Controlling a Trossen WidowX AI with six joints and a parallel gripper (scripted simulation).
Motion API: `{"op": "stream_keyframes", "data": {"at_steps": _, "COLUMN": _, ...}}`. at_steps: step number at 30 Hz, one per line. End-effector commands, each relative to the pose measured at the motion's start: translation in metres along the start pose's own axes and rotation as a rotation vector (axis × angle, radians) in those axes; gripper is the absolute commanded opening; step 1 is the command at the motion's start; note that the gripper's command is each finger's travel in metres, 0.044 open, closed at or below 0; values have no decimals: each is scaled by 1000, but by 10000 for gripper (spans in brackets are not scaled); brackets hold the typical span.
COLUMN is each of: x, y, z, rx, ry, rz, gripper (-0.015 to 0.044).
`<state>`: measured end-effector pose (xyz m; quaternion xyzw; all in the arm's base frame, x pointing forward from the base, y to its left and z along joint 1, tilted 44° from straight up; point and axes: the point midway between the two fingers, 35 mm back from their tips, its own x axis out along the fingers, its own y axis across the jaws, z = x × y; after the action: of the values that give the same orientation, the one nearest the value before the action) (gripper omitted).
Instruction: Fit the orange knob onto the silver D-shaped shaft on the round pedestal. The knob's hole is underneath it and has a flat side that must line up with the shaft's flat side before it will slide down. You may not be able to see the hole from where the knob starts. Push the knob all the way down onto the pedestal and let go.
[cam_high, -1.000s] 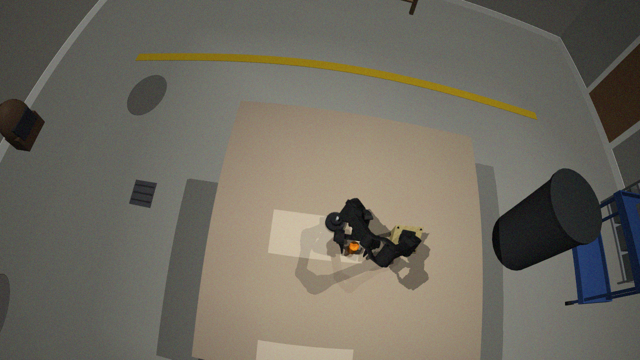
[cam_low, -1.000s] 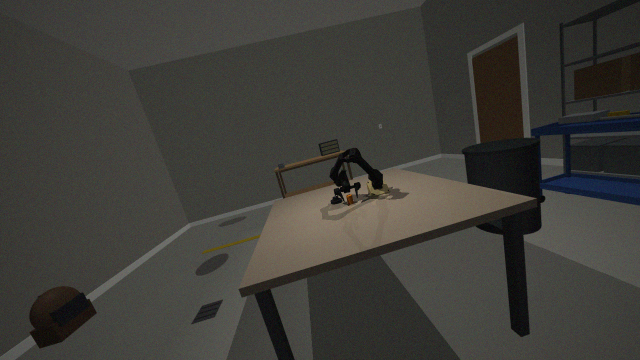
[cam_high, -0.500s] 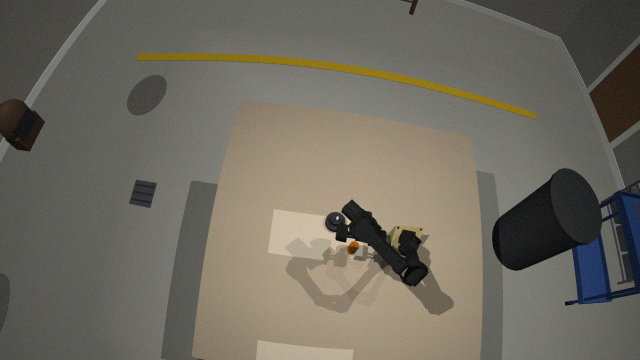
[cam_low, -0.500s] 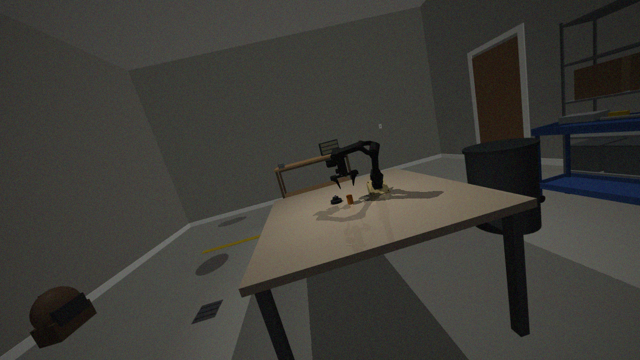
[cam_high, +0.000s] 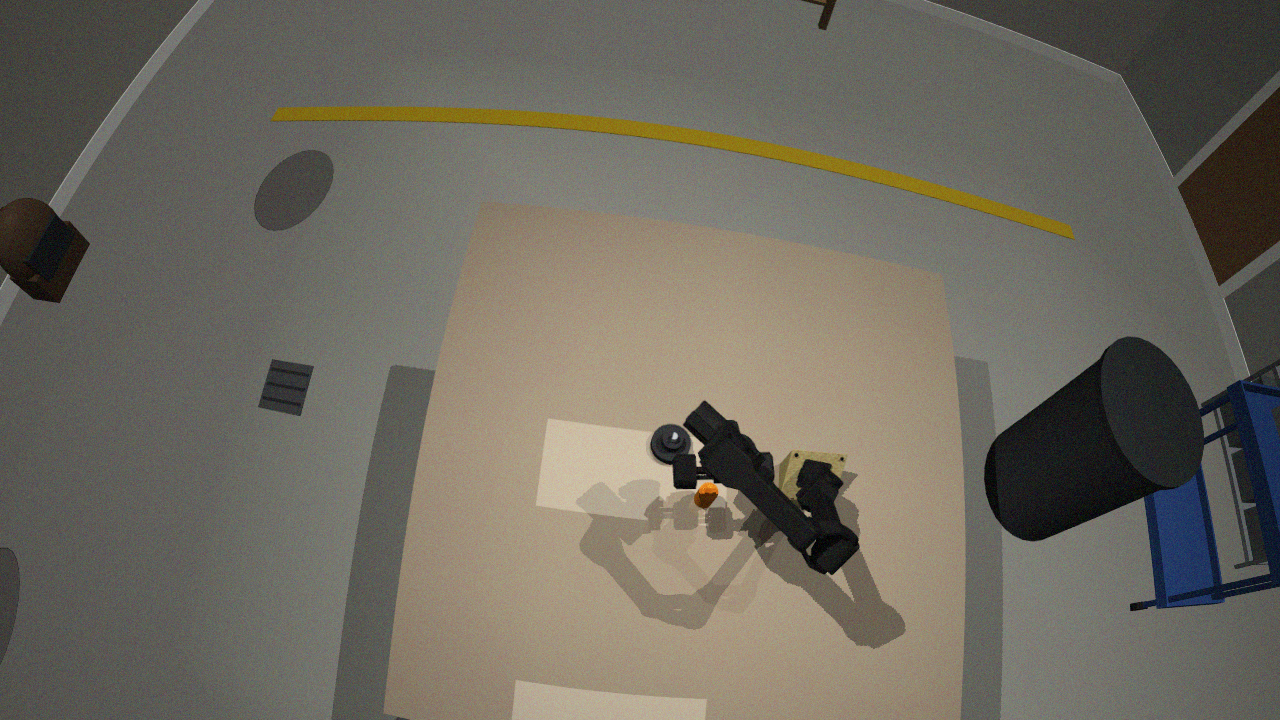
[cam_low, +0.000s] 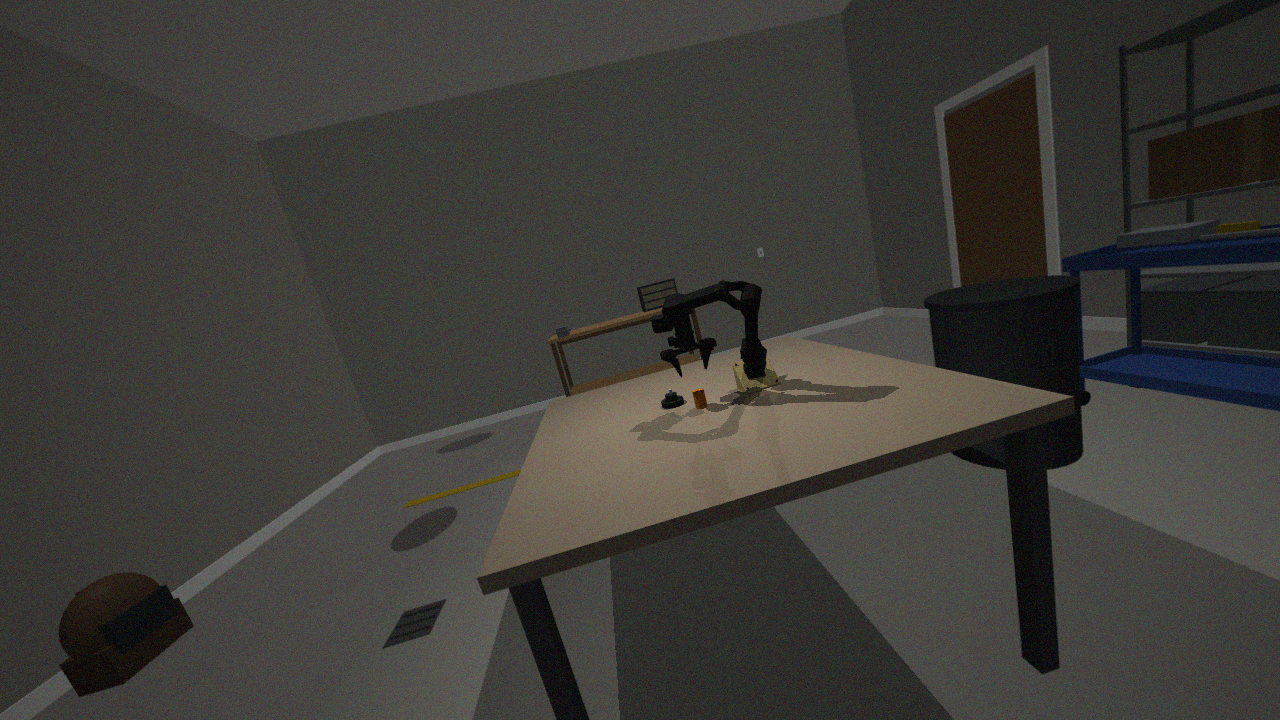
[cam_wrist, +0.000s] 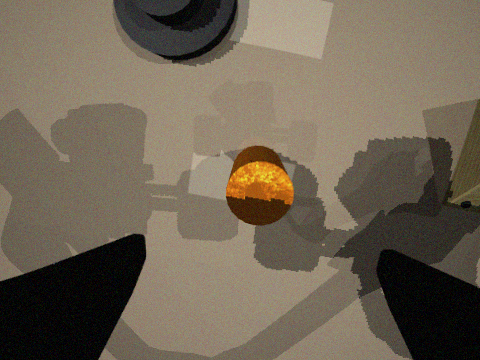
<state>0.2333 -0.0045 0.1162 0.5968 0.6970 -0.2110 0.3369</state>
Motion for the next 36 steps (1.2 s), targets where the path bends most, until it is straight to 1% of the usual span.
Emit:
{"op": "stream_keyframes", "data": {"at_steps": 1, "x": 1, "y": 0, "z": 1, "rx": -285, "ry": -5, "rz": -3, "gripper": 440}}
{"op": "stream_keyframes", "data": {"at_steps": 11, "x": 1, "y": -3, "z": 1, "rx": -285, "ry": -5, "rz": -3, "gripper": 440}}
{"op": "stream_keyframes", "data": {"at_steps": 13, "x": 8, "y": -2, "z": 1, "rx": -285, "ry": -6, "rz": -3, "gripper": 440}}
{"op": "stream_keyframes", "data": {"at_steps": 16, "x": 32, "y": -3, "z": 1, "rx": -285, "ry": -5, "rz": -2, "gripper": 440}}
{"op": "stream_keyframes", "data": {"at_steps": 21, "x": 35, "y": -2, "z": 1, "rx": -285, "ry": -4, "rz": -2, "gripper": 440}}
{"op": "stream_keyframes", "data": {"at_steps": 24, "x": 48, "y": -1, "z": 1, "rx": -286, "ry": -4, "rz": -1, "gripper": 440}}
{"op": "stream_keyframes", "data": {"at_steps": 36, "x": 61, "y": 1, "z": 2, "rx": -286, "ry": -6, "rz": -1, "gripper": 440}}
